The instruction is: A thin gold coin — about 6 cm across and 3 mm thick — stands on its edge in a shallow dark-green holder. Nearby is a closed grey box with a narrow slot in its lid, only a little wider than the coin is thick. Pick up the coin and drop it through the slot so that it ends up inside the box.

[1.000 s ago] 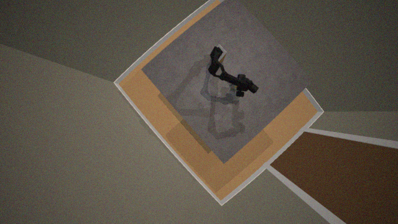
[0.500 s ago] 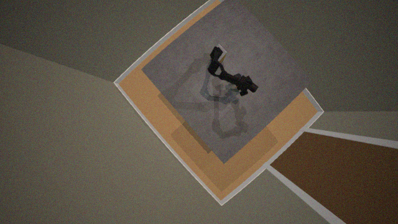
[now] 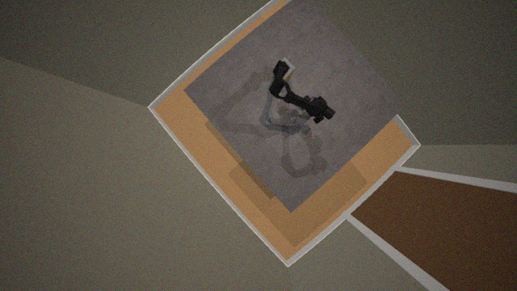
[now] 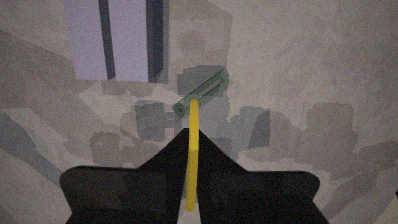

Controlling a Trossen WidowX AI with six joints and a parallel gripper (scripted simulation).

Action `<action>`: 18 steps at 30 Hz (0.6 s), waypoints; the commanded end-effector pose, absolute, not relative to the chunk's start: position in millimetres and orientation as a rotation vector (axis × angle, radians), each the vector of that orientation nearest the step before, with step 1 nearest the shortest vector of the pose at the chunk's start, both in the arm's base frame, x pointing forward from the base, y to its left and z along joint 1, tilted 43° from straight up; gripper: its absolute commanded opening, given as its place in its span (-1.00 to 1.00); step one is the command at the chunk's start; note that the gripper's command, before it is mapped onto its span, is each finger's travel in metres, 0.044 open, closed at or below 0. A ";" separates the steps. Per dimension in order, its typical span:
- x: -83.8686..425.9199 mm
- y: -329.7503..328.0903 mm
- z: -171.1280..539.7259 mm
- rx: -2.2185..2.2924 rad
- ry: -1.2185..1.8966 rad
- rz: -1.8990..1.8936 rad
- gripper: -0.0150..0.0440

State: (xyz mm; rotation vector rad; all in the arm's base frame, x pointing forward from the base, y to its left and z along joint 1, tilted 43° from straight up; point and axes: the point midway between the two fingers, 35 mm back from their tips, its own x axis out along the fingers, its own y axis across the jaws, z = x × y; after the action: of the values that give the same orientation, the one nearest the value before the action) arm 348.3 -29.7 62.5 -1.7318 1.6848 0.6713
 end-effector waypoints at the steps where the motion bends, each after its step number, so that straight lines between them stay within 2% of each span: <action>1: 344.4 -21.8 56.9 -1.737 1.676 0.685 -0.49; 18: 320.2 5.3 30.9 -1.733 1.673 0.690 -0.49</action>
State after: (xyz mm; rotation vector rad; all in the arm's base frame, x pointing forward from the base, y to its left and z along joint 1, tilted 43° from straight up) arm 326.0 -2.2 37.4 -1.7345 1.6779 0.6870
